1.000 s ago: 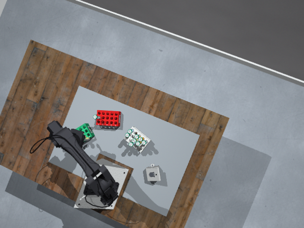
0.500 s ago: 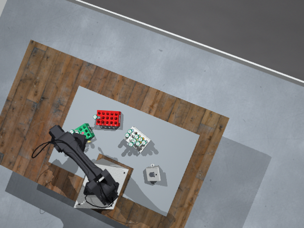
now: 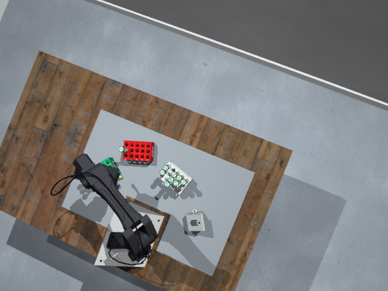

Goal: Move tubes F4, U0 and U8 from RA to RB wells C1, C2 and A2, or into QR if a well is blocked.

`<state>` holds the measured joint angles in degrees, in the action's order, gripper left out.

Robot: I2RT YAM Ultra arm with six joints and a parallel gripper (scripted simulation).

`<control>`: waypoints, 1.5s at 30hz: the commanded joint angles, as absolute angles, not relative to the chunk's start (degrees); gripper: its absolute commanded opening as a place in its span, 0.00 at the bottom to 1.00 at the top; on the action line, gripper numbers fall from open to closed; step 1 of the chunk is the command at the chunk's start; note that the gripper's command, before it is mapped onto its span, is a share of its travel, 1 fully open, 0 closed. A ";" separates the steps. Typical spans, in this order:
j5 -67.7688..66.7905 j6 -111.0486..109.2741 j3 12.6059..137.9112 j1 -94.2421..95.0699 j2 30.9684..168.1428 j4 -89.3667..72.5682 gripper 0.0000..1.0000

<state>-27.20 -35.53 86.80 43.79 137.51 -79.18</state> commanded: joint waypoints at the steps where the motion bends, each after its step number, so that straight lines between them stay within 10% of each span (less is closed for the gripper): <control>1: -28.89 -37.91 89.62 43.02 135.23 -80.58 0.00; 45: -31.25 2.67 92.60 38.69 134.18 -82.03 0.00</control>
<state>-31.55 -4.93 91.00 37.34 135.59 -81.41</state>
